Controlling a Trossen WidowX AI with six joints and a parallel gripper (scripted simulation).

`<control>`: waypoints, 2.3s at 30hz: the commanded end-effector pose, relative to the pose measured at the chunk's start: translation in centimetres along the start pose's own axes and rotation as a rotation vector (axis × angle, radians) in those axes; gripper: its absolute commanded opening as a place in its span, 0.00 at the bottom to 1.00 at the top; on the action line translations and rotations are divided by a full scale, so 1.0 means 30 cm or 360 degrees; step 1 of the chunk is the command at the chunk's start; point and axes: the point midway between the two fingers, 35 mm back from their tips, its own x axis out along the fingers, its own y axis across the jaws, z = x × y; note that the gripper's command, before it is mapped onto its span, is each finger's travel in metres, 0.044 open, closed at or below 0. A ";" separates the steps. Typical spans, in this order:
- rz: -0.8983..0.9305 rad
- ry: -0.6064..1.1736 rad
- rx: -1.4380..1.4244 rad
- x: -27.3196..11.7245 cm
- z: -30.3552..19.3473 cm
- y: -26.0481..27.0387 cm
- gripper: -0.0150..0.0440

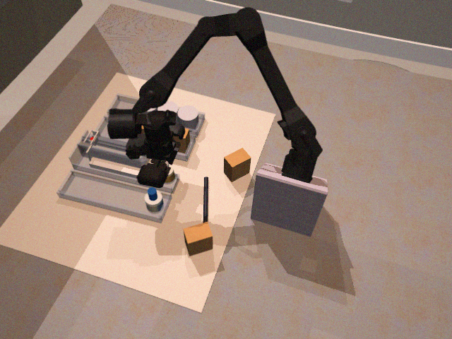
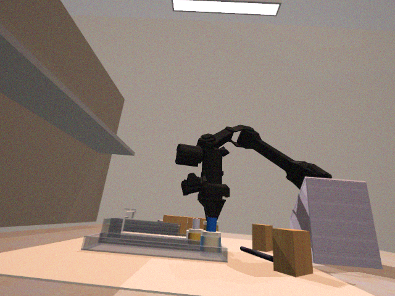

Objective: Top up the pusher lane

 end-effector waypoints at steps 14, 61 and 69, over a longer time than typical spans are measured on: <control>-0.0004 -0.0045 0.0029 -0.011 0.043 -0.007 0.25; -0.0005 -0.0046 0.0030 0.005 0.056 -0.007 0.25; -0.0005 -0.0046 0.0030 0.012 0.056 -0.007 0.25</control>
